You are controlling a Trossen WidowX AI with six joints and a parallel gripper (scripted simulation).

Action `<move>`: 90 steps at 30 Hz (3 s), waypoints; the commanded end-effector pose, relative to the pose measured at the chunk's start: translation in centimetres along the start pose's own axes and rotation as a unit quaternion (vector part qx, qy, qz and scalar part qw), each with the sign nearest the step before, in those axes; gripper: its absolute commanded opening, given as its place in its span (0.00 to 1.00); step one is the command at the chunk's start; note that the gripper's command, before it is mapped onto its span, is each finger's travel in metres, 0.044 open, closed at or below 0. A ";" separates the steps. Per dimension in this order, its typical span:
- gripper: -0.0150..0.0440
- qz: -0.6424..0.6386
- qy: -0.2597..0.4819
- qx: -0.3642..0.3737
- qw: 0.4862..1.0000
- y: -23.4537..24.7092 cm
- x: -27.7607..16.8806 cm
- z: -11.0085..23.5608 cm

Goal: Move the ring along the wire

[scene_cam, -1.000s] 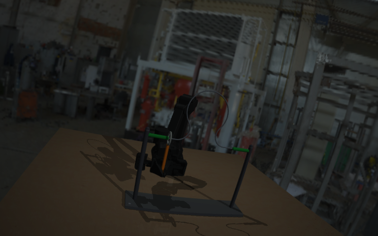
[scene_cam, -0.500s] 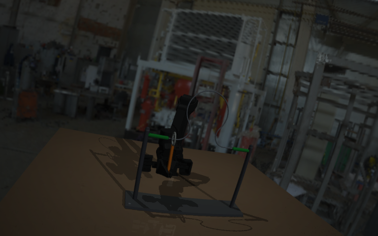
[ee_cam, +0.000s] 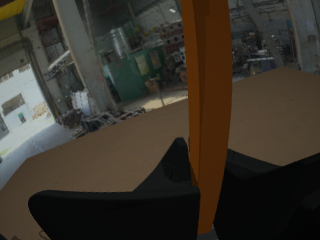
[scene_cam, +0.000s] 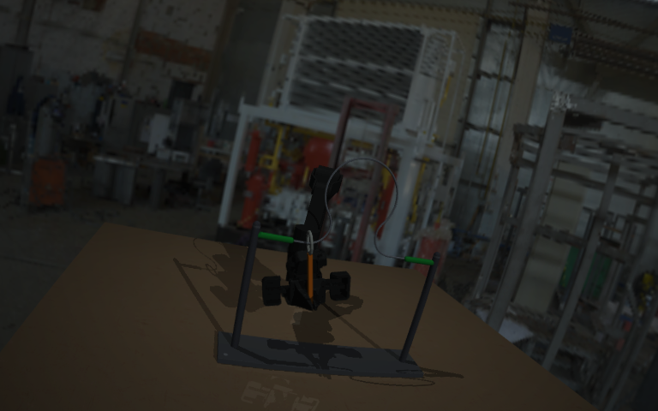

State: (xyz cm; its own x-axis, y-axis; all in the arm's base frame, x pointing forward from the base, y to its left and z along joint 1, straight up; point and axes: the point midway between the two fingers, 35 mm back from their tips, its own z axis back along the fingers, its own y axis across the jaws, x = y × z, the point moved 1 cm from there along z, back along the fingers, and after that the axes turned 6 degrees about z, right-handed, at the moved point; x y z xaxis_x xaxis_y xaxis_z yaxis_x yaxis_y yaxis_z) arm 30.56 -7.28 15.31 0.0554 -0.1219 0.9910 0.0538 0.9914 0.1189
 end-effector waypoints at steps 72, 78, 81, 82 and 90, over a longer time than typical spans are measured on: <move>0.00 -0.704 0.160 0.252 0.645 12.2 18.8 7.4; 0.00 -0.730 0.152 0.257 0.615 11.8 20.1 7.5; 0.00 -0.740 0.143 0.246 0.609 11.8 20.6 7.2; 0.00 -0.745 0.138 0.241 0.606 11.8 20.9 7.0; 0.00 -0.757 0.132 0.227 0.598 11.5 22.1 6.8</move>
State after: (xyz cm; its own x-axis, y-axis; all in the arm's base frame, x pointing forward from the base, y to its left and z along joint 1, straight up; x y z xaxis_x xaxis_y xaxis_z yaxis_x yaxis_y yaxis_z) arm 25.52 1.92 38.84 0.4509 -0.8402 -0.3012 -0.0402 -0.3562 0.9336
